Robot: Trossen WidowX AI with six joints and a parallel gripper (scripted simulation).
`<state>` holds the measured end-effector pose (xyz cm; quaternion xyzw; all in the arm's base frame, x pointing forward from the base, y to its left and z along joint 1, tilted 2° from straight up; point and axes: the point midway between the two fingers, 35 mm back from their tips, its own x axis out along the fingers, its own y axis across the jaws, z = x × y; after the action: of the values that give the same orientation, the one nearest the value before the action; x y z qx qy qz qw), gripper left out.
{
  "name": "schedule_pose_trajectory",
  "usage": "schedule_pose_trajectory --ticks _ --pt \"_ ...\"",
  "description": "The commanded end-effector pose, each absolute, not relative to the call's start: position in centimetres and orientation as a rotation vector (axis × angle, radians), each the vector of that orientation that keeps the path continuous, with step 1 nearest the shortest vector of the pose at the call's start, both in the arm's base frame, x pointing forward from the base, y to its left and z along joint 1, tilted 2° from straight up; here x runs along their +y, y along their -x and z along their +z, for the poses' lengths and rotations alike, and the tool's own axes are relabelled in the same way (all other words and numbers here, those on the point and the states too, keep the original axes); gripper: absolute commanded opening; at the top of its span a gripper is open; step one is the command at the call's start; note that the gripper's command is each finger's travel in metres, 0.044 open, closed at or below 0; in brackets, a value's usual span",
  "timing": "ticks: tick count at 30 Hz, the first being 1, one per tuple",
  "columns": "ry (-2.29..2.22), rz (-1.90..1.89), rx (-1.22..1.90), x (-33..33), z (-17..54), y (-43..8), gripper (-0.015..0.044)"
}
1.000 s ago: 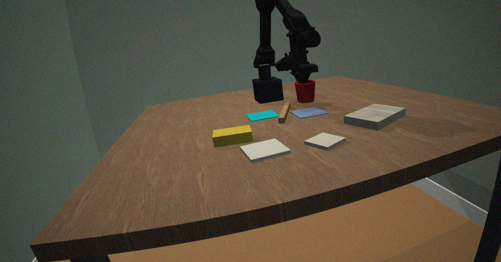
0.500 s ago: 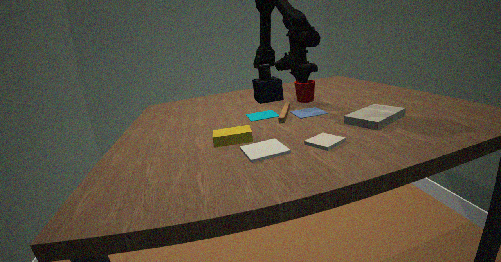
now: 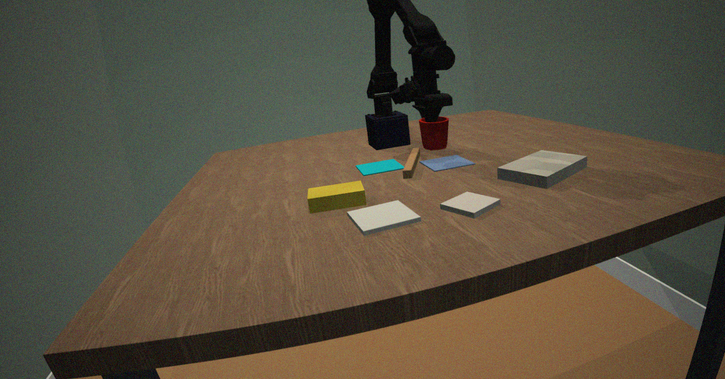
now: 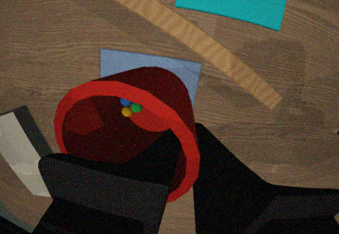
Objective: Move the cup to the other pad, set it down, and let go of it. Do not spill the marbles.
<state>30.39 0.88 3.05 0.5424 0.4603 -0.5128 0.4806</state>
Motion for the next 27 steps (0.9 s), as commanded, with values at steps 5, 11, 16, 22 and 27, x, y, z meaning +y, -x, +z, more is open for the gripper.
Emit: schedule_pose_trajectory --ticks 5,11,16,22,27 --pt "-1.329 -1.238 1.122 -0.6 3.2 -29.6 0.0000" --pt "-1.328 -1.238 1.122 -1.8 3.1 -28.9 0.0000" --pt "-1.328 -1.238 1.122 -2.8 3.1 -28.4 0.0000" --pt "-1.327 -1.239 1.122 -3.9 3.0 -27.7 0.0000" --pt "-1.326 -1.239 1.122 -4.8 3.0 -27.2 0.0000"
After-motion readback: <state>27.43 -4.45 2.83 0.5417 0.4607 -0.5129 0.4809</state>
